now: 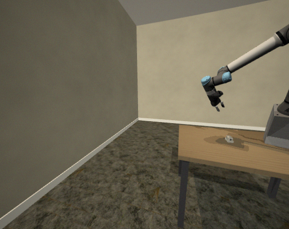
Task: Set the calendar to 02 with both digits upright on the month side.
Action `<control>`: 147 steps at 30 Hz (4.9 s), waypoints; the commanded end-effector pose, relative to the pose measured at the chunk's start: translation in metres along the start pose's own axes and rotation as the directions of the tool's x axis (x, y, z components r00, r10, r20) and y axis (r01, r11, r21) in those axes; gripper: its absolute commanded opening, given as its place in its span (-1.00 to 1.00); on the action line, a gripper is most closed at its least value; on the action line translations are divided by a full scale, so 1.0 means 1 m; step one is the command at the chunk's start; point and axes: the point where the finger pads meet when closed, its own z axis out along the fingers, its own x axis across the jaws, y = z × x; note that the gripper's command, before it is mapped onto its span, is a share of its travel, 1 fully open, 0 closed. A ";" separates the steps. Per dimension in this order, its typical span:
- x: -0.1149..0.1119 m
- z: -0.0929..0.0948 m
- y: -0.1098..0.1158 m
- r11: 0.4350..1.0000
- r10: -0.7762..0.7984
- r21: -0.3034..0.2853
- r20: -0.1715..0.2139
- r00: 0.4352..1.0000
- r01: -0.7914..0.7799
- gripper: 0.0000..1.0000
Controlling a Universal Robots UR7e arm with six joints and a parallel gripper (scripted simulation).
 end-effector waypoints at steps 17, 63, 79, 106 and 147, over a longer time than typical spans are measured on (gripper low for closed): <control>0.000 -0.001 0.000 1.000 0.001 -0.001 -0.001 1.000 -0.001 1.00; 0.009 0.179 -0.055 0.829 0.551 0.409 -0.479 0.683 -0.382 1.00; 0.009 0.179 -0.057 0.824 0.558 0.416 -0.484 0.674 -0.384 1.00; 0.009 0.182 -0.060 0.892 0.442 0.346 -0.536 0.719 -0.290 1.00; 0.008 0.206 -0.072 0.721 -0.686 -0.384 -0.508 0.521 0.576 1.00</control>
